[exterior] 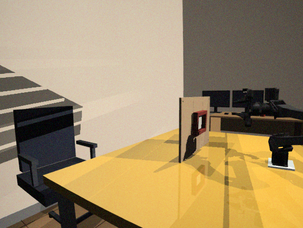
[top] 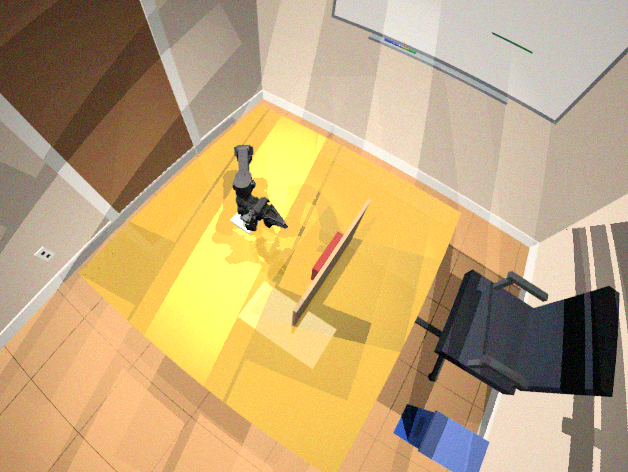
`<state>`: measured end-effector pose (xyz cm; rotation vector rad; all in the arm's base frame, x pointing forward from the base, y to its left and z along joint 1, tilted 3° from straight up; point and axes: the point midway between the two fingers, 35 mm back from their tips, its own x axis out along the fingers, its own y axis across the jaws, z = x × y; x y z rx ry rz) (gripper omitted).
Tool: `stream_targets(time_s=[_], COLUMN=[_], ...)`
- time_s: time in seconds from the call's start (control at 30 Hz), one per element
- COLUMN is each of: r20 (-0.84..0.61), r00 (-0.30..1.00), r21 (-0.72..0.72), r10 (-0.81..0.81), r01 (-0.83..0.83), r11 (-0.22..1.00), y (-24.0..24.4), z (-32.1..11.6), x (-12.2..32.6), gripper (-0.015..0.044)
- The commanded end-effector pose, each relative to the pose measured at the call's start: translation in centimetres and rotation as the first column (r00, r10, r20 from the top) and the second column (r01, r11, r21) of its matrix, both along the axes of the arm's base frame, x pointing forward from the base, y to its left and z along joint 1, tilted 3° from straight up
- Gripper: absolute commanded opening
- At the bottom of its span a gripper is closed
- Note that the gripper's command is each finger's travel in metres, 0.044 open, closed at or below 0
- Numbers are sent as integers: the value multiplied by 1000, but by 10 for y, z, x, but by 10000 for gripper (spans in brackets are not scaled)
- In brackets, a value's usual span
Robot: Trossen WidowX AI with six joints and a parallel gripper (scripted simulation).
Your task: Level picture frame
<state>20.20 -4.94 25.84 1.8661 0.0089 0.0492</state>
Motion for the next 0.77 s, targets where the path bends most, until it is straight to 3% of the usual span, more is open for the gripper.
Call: stream_targets(time_s=[0.0, 0.73], r20=[-1, -2], r00=[1000, 1000], r21=[32, 35], r10=[4, 4], r01=[-4, -4], r11=[999, 999], y=[9, 10], z=[5, 5], x=[-18, -19], gripper=[260, 260])
